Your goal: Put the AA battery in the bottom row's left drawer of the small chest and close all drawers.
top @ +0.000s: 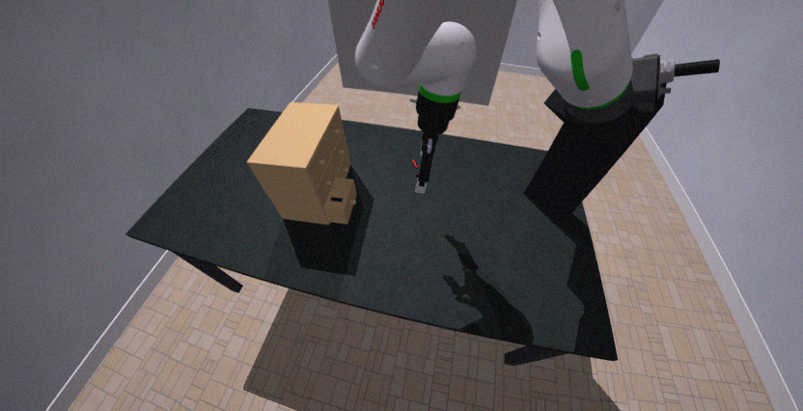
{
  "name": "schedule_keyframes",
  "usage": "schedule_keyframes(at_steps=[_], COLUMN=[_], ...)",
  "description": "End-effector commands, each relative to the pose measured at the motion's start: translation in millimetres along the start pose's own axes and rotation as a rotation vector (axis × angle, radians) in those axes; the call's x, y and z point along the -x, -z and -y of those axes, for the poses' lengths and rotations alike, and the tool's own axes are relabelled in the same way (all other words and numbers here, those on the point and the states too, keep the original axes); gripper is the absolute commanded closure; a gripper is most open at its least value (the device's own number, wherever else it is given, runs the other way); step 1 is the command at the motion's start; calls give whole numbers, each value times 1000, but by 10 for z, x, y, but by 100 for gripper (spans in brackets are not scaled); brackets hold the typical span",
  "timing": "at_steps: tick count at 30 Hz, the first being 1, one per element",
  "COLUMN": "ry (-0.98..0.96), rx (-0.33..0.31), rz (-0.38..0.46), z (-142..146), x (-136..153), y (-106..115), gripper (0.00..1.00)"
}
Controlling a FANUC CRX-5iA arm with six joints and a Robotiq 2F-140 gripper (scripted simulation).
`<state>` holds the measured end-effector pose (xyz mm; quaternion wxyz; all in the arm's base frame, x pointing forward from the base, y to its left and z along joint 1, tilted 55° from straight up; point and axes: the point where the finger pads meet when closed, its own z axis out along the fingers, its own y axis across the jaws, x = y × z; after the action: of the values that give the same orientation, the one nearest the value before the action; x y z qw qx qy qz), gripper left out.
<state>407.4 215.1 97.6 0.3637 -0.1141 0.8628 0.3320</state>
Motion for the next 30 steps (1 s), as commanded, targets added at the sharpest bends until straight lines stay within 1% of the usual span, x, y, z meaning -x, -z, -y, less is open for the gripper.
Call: schedule_keyframes(at_steps=[1,4,6,10,11,13,14,17,20,28,30], ry=[1,1,-1,-1,-1,-1,-4,-9,-18,-38,-38], rx=[13,9,18,19,1,1,12,-19,-34,-55,-55], rz=[102,197,257,413,432,432,471,511,548,657,657], z=[-13,-7,-34,-40,2,2,-37,4,-1,15,15], x=[48,145,167,311,364,364,392,471,567,804,804], y=[-95,-170,-241,-377,-394,-394,-439,-520,-615,-905,-905], gripper=[0,0,0,0,0,0,0,0,0,0,0])
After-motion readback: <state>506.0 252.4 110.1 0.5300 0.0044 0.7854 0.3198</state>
